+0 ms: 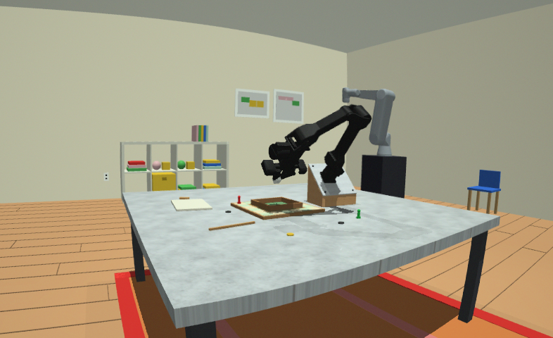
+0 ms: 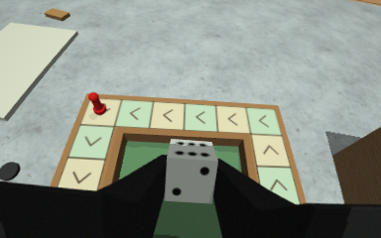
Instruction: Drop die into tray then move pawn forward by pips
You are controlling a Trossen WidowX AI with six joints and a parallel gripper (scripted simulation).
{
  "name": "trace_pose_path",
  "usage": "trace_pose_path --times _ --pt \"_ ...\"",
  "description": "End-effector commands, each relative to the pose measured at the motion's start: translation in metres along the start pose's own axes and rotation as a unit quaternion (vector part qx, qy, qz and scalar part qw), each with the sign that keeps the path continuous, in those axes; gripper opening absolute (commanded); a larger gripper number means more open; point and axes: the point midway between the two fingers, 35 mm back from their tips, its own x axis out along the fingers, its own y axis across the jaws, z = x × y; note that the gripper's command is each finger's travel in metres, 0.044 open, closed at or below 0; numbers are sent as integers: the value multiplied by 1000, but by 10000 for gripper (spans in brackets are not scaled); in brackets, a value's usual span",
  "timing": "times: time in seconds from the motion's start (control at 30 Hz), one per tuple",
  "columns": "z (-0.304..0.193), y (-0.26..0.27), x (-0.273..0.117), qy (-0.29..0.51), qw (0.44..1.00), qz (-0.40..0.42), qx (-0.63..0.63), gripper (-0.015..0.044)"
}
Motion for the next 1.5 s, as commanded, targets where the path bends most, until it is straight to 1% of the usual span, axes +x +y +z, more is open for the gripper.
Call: trace_pose_path --times 0.0,0.23,0.37,0.5,0.57,0.6,0.7,0.8,0.87,1.0,1.03,1.07,1.17,1.37,1.47 --pt "0 0 0 0 1000 0 0 53" --pt "2 0 -1 0 1000 0 0 236" --pt "29 0 -25 -3 1000 1 1 341" --pt "30 0 -26 -3 1000 1 1 440" --pt "28 -1 -20 25 1000 -11 -5 440" --pt "25 -3 -13 61 998 -24 -12 440" --pt "15 -7 9 207 977 -48 -23 440" --pt "10 -4 19 349 937 -25 -12 440" --pt "11 0 21 403 915 -2 -1 440" --pt "11 0 21 409 912 1 0 440" --pt "14 -3 21 368 930 -16 -2 440" --pt "14 -3 21 368 930 -16 -2 440" --pt "20 13 27 372 927 2 -42 361" --pt "43 72 63 381 900 78 -198 204" --pt "52 94 85 380 878 114 -268 200"
